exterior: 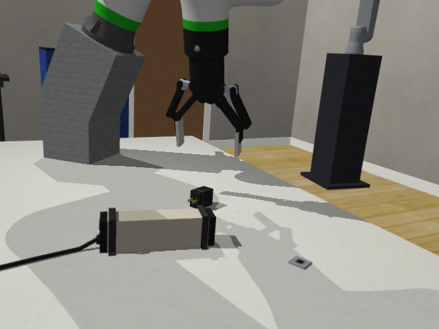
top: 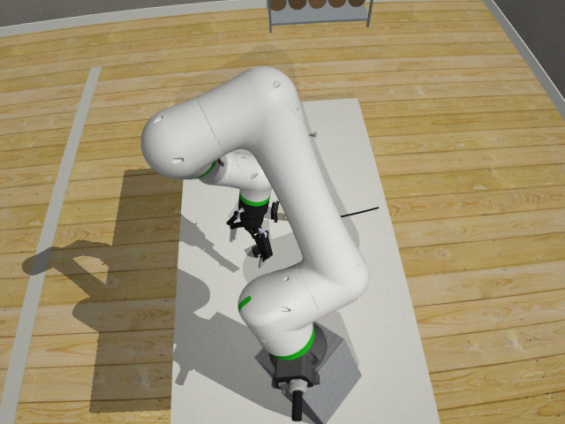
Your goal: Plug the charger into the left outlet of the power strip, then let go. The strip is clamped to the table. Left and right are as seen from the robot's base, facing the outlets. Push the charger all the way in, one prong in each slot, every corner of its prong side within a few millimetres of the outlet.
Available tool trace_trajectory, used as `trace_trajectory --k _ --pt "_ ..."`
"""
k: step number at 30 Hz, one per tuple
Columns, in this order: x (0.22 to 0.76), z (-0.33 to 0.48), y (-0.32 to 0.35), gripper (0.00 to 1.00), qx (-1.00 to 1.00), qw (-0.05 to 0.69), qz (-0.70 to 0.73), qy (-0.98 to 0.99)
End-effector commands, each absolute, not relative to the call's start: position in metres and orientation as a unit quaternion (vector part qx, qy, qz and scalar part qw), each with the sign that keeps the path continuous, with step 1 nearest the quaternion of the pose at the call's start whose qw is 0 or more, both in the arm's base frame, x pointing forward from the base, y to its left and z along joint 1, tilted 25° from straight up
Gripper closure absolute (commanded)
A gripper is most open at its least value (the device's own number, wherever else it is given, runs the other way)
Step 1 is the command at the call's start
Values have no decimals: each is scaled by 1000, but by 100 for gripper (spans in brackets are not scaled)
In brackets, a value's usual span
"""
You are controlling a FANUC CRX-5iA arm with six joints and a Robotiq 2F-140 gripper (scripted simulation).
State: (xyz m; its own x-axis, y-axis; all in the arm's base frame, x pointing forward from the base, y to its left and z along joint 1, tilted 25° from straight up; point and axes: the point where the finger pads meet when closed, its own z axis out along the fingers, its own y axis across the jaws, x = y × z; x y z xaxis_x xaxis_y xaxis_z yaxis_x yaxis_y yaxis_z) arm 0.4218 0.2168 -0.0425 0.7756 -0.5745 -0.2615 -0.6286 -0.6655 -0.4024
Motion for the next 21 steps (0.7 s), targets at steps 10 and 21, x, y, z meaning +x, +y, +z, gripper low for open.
trace_trajectory --k 10,21 --pt "462 -48 201 0 -868 221 -11 443" --pt "479 -50 194 0 -844 213 -37 491"
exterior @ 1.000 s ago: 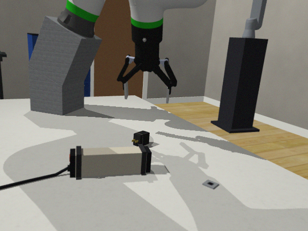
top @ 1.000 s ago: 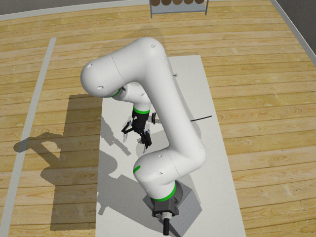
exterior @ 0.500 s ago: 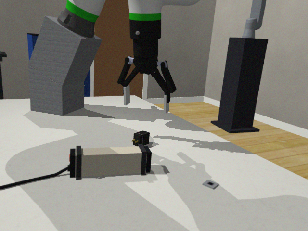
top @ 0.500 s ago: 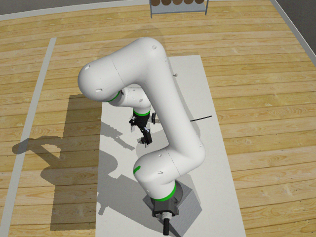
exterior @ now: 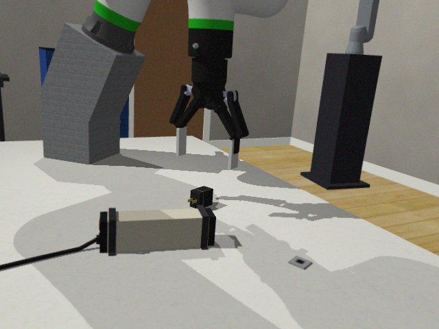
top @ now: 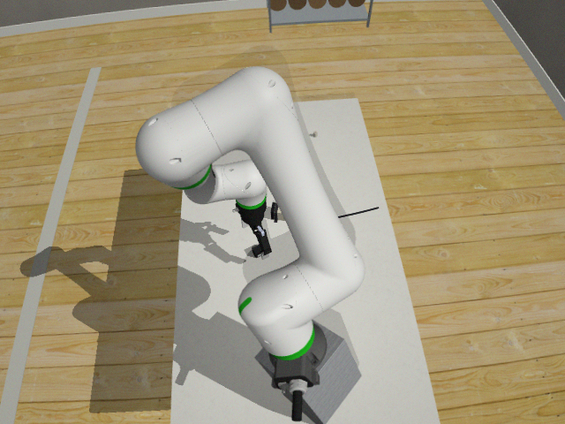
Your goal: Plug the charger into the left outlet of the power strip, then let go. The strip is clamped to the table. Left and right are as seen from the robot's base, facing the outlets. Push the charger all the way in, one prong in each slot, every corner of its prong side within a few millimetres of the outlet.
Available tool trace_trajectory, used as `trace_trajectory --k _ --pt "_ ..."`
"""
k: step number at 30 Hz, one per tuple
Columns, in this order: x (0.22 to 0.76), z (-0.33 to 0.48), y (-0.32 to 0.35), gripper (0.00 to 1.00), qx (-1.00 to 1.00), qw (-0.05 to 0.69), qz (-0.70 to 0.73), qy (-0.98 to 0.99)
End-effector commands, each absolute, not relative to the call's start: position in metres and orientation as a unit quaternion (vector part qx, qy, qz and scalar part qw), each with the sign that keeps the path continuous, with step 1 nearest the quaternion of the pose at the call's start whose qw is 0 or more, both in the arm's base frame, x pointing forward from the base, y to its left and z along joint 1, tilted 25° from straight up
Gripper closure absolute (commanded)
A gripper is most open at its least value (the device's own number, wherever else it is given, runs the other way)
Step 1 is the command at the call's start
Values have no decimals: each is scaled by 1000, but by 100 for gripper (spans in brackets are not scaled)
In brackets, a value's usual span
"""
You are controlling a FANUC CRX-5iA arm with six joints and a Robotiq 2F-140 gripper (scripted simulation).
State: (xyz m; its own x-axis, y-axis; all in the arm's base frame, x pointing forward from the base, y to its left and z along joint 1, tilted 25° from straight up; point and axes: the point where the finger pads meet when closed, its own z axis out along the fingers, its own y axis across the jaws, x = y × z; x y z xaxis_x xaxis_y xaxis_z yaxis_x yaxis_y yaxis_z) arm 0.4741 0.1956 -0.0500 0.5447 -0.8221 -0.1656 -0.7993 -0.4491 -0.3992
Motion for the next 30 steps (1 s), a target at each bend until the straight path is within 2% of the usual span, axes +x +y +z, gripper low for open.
trace_trajectory --k 1,7,8,30 --pt "479 -50 194 0 -844 213 -37 491" --pt "479 -50 194 0 -844 213 -37 491" --pt "479 -50 194 62 -844 213 -37 491" --pt "479 -50 194 62 -844 213 -37 491"
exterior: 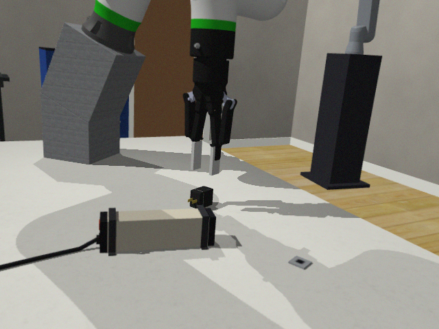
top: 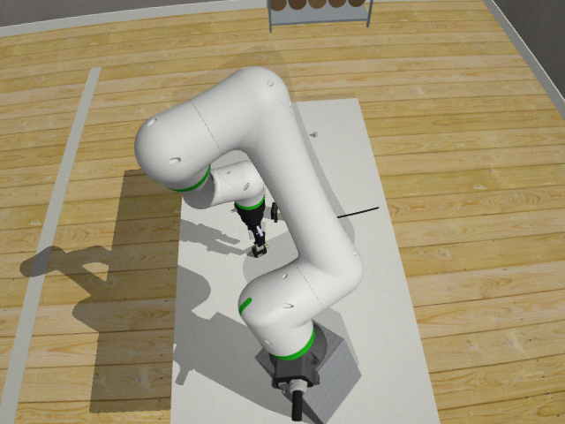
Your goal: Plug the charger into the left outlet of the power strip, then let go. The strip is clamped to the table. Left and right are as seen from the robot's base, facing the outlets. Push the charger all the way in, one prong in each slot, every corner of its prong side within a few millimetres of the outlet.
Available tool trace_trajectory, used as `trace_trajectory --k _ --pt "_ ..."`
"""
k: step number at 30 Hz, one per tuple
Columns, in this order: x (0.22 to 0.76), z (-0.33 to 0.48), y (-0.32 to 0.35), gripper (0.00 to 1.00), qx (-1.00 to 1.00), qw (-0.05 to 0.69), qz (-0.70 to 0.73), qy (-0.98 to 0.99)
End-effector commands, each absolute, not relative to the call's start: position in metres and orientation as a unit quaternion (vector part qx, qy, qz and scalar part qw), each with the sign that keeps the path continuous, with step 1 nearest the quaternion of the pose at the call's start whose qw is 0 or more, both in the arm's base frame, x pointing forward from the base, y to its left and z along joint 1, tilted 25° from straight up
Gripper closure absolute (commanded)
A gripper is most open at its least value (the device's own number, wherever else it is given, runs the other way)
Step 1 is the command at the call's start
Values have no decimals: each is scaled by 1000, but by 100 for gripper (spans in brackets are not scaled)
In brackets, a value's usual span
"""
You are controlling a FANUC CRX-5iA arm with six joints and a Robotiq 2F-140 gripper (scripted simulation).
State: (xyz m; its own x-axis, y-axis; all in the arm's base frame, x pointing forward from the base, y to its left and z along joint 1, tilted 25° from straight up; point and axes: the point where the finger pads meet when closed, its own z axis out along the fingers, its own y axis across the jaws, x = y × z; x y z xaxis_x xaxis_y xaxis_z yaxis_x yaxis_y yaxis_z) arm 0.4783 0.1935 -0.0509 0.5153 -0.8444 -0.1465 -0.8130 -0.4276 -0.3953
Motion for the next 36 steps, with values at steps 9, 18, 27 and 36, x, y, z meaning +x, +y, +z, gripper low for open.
trace_trajectory --k 9,18,27,36 --pt "479 -50 194 62 -844 213 -37 491" --pt "479 -51 194 62 -844 213 -37 491" --pt "481 -57 196 62 -844 212 -38 491" --pt "484 -67 200 62 -844 212 -38 491"
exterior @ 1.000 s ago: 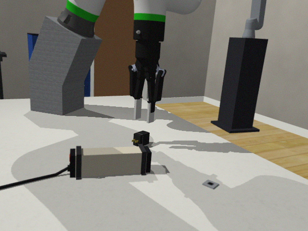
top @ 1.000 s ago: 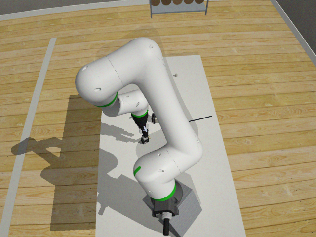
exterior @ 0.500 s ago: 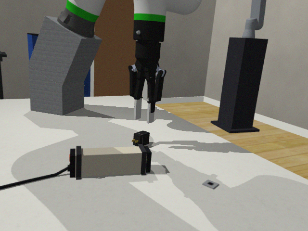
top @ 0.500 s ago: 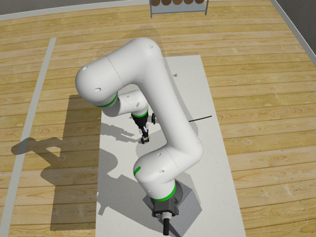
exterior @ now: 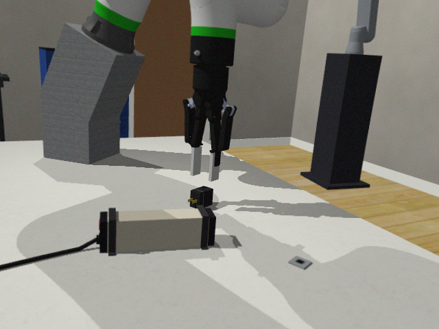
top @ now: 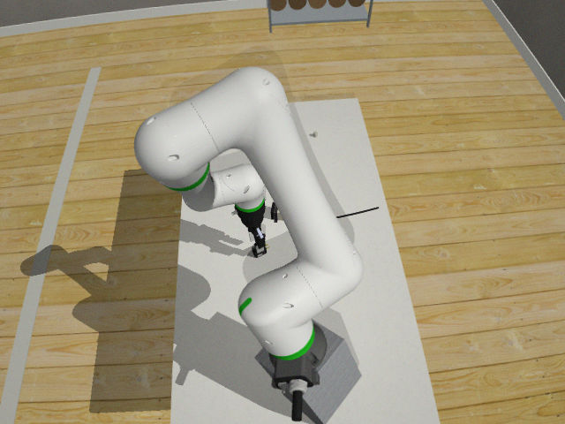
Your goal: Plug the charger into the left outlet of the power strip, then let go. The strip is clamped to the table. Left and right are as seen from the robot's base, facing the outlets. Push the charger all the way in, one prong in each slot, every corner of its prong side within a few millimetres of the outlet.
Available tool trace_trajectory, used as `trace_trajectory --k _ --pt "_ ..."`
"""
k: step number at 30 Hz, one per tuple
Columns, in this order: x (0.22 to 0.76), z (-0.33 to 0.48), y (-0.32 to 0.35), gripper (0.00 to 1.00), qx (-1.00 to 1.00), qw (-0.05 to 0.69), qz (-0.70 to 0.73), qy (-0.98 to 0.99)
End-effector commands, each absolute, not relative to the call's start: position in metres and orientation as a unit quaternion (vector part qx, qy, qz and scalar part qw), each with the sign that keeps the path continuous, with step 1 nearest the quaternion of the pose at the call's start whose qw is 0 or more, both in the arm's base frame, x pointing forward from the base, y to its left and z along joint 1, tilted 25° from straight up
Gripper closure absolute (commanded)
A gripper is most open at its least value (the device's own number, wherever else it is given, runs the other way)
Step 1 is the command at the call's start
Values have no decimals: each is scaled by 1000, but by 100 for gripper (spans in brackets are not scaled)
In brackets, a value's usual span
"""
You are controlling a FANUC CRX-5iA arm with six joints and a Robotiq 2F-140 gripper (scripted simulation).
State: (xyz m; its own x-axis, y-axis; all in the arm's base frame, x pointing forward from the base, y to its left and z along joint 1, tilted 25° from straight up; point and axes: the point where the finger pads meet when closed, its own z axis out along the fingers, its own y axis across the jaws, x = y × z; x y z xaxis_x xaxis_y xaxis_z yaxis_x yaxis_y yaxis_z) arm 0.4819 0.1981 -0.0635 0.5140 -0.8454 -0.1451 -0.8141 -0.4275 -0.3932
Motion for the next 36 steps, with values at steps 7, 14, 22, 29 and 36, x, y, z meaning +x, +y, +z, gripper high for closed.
trace_trajectory --k 7,14,22,29,36 --pt "488 -82 205 62 -844 212 -38 491" --pt "491 -93 209 62 -844 212 -38 491" --pt "496 -109 215 62 -844 212 -38 491" --pt "498 -116 217 62 -844 212 -38 491" --pt "499 -122 219 62 -844 212 -38 491"
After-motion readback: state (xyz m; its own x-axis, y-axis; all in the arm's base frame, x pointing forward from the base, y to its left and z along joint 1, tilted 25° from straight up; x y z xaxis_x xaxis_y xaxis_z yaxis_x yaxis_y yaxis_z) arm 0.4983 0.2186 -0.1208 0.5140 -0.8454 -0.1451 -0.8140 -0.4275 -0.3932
